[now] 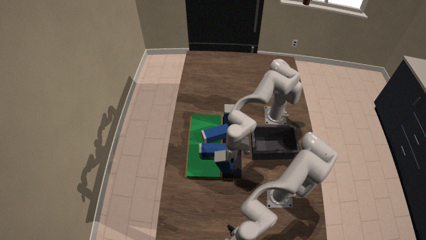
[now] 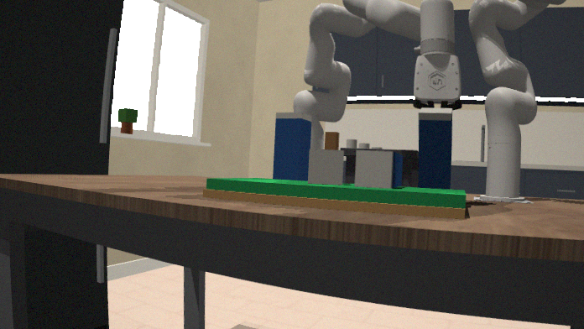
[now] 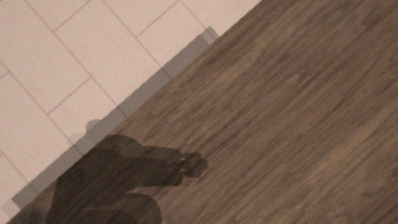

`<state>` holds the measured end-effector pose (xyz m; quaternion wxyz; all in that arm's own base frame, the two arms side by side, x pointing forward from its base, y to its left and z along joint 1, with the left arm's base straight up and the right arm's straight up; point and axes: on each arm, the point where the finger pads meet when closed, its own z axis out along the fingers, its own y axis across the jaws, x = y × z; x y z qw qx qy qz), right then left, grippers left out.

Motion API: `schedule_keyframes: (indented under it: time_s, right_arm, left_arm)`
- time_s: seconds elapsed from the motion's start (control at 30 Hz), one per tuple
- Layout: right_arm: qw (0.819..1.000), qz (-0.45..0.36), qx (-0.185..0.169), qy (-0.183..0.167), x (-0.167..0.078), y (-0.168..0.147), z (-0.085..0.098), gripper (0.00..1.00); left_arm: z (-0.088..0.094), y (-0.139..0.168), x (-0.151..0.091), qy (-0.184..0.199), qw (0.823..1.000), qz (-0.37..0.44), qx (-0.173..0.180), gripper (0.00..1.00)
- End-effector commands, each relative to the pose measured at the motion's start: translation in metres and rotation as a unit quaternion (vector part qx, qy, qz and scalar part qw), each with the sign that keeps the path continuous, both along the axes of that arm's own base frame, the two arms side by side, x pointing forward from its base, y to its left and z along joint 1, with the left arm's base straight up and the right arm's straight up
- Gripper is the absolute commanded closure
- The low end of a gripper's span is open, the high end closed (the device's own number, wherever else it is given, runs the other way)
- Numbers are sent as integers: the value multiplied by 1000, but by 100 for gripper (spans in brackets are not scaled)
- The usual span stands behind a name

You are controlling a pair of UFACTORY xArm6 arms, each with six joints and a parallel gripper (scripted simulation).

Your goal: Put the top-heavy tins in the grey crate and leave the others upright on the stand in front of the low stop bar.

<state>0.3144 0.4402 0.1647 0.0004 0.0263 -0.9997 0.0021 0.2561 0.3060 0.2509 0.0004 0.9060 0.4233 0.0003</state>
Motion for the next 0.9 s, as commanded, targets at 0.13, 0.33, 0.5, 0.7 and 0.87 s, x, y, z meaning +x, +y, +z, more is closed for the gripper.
schedule_keyframes:
  time_s: [0.13, 0.33, 0.5, 0.7, 0.87]
  right_arm:
    - [1000, 0, 2, -2, 9, 2, 3, 100]
    - [1000, 0, 2, -2, 9, 2, 3, 100]
    - [1000, 0, 2, -2, 10, 2, 3, 100]
    - [1000, 0, 2, -2, 17, 2, 3, 100]
    - [1000, 0, 2, -2, 17, 2, 3, 100]
  left_arm:
    - [2, 1, 1, -1, 1000, 0, 2, 0]
    - [2, 1, 1, -1, 1000, 0, 2, 0]
    - [2, 1, 1, -1, 1000, 0, 2, 0]
    - [2, 1, 1, -1, 1000, 0, 2, 0]
    - [2, 1, 1, -1, 1000, 0, 2, 0]
